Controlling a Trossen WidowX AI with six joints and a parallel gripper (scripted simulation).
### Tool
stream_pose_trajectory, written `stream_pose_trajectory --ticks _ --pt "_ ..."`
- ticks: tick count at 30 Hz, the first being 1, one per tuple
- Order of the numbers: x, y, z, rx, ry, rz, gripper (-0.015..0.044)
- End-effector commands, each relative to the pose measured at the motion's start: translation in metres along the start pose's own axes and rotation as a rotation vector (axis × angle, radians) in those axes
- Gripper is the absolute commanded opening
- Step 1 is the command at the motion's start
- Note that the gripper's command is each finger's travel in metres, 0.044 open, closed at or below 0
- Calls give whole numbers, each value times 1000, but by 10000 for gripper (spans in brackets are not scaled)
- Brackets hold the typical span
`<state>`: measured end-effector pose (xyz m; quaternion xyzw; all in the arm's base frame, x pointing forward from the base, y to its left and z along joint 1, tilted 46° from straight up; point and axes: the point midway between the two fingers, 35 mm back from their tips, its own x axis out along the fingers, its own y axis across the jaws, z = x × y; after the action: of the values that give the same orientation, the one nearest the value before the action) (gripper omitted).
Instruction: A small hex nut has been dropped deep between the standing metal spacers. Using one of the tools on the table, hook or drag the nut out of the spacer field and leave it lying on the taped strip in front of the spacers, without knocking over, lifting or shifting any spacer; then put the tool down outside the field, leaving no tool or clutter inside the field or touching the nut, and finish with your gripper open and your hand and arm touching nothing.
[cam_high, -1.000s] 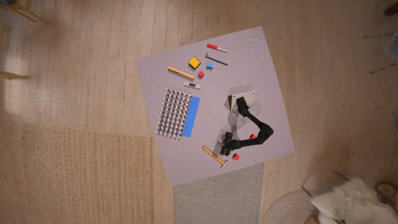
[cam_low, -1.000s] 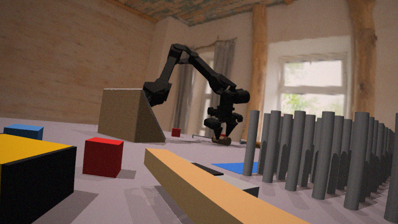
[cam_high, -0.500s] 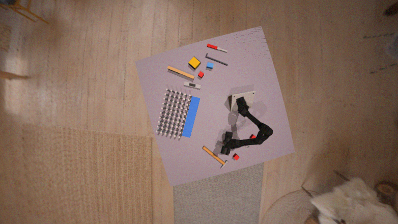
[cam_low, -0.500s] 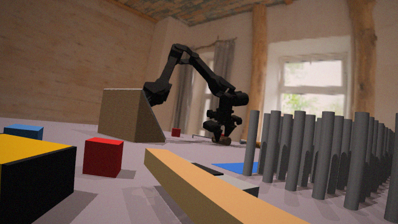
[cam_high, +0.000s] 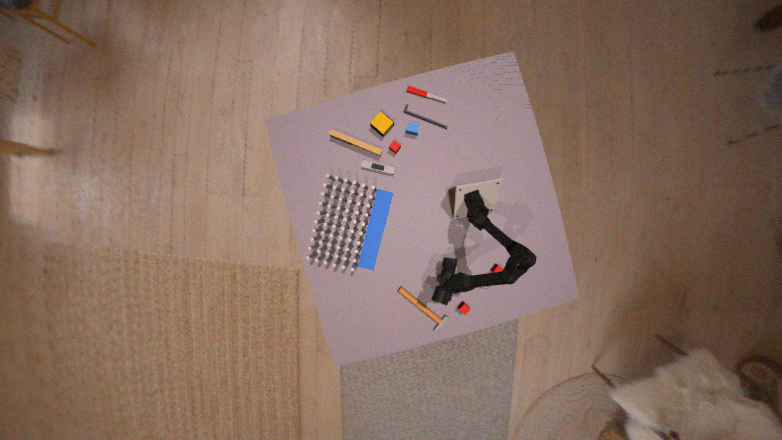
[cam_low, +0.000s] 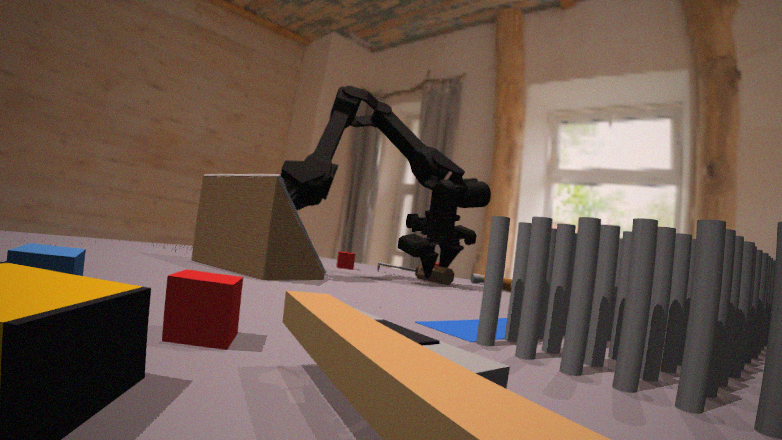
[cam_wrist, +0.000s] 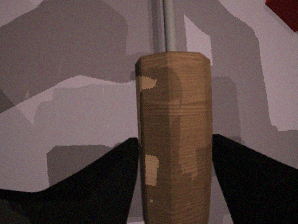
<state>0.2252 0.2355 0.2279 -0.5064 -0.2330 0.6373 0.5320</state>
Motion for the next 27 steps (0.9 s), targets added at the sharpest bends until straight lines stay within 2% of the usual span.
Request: stream_pose_trajectory --ticks 1,13,27 --pt "-16 -8 -1 -16 4 4 0" --pt "-65 -20 7 -20 4 27 0" --pt "-121 -37 36 -12 -2 -10 0"
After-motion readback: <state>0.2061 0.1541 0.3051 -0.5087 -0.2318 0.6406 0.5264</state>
